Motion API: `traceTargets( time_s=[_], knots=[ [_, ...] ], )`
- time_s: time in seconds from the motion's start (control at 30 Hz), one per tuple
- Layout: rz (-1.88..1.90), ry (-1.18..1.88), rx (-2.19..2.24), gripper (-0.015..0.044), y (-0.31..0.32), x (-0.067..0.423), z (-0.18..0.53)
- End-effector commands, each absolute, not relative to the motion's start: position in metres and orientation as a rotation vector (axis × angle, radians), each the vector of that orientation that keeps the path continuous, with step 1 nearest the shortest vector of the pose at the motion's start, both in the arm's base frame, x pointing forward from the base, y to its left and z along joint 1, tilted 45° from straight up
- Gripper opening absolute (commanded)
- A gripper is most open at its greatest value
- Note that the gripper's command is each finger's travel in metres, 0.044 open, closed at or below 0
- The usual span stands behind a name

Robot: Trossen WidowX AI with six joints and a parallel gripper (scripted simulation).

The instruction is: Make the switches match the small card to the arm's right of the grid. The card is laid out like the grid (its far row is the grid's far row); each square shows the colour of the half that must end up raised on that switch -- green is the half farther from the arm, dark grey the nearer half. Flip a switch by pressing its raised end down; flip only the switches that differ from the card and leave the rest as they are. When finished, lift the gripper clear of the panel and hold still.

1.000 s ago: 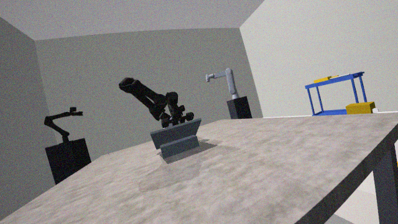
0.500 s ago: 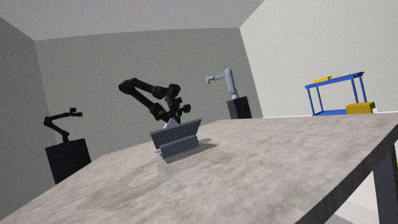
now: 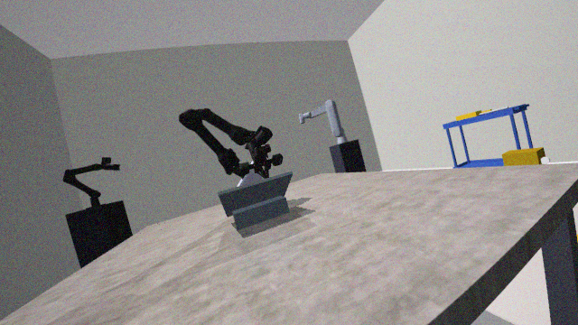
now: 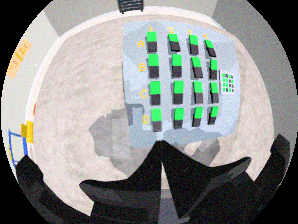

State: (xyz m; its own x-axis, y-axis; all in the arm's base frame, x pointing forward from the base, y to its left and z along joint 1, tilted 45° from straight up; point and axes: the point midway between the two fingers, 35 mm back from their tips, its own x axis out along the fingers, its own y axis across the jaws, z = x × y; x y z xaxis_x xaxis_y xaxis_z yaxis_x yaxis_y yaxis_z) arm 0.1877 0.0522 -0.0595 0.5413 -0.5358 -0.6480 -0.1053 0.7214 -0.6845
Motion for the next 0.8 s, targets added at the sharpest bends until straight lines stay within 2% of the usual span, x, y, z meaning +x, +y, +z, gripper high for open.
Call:
traceTargets(
  time_s=[0.0,0.77],
  knots=[
    [-0.287,0.977,-0.758,0.0,0.038,0.194,-0.075],
    [-0.289,0.967,-0.762,0.0,0.021,0.208,-0.091]
  ],
)
